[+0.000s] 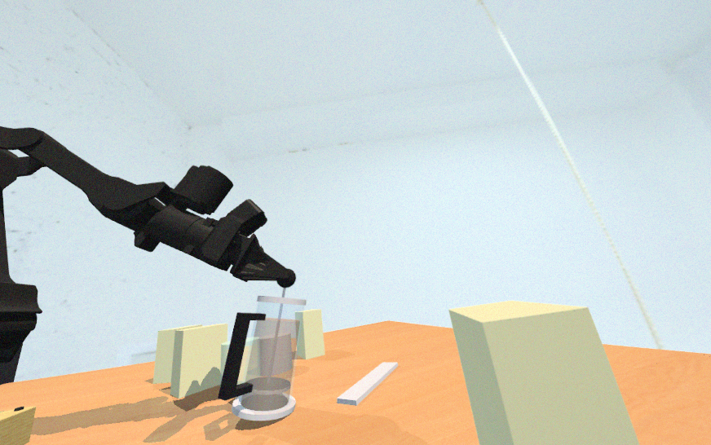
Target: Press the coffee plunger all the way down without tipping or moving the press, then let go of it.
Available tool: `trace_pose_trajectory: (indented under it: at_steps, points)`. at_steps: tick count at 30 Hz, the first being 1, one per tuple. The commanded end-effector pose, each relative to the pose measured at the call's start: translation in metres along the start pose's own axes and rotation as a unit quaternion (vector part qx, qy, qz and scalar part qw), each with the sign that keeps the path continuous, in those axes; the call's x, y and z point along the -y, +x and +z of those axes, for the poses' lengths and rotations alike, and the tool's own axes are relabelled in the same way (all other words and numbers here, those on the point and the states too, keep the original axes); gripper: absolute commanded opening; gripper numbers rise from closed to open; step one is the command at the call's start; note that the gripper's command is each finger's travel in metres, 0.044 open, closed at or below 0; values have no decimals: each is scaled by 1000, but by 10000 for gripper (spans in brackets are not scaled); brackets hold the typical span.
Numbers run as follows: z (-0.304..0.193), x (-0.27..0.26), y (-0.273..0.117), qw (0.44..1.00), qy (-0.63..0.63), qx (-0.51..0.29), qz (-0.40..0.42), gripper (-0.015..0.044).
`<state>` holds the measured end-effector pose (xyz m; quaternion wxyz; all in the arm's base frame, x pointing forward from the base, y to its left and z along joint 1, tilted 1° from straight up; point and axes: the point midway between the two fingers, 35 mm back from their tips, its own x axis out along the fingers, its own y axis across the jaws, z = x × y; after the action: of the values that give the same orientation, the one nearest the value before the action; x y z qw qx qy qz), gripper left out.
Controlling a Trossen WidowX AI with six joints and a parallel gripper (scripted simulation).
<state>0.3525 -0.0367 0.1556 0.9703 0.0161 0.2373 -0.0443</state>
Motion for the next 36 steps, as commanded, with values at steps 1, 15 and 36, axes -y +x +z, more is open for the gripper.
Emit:
trace_pose_trajectory:
  at_steps: [1, 15, 36]
  points:
    - [0, 0, 0, 1000, 0, -1, 0, 174]
    - [2, 0, -2, 1000, 0, -1, 0, 440]
    - [49, 1, -66, 1000, 4, -9, -1, 440]
